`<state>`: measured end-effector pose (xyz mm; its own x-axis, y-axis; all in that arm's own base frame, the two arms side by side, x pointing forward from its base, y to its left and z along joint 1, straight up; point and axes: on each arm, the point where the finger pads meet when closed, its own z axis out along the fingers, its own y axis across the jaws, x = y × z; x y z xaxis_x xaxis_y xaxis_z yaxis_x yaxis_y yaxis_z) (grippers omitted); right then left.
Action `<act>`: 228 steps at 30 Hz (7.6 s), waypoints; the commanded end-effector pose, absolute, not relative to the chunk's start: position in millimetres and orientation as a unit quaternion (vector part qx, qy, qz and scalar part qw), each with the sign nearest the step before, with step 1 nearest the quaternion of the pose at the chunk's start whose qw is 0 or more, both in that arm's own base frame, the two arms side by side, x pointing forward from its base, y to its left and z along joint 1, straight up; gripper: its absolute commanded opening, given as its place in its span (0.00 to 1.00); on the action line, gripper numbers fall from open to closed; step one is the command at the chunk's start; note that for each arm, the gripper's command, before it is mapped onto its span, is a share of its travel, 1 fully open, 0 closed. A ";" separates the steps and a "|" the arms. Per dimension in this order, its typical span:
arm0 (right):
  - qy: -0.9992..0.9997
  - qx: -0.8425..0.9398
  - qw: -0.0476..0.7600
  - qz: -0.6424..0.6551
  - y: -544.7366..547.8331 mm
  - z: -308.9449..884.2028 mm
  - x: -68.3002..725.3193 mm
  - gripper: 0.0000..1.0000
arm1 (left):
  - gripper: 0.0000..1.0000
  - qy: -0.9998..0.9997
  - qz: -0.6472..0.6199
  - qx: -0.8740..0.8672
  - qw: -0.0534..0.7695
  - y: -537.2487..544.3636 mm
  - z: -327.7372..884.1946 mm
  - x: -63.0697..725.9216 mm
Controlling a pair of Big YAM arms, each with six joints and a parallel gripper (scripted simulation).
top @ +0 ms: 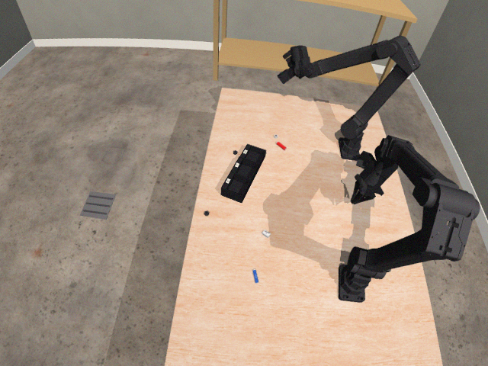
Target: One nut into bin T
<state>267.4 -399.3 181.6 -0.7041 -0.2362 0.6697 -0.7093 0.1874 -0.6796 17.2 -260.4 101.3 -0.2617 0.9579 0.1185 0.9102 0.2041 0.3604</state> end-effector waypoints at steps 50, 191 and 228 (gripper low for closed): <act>-0.741 0.311 0.217 0.554 -404.4 185.9 262.7 1.00 | 0.09 0.927 0.095 0.361 0.038 -309.8 236.1 127.0; -0.741 0.311 0.217 0.554 -404.4 185.9 262.7 1.00 | 0.09 0.993 -0.019 0.114 0.020 -486.0 107.3 415.1; -0.741 0.311 0.217 0.554 -404.4 185.9 262.7 1.00 | 0.09 0.993 -0.016 0.116 0.016 -471.3 52.3 398.3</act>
<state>267.4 -399.3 181.6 -0.7041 -0.2362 0.6697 -0.7093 0.1874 -0.6796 399.5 -464.3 32.1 -0.9725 0.2331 0.0030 0.2331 0.9725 0.0027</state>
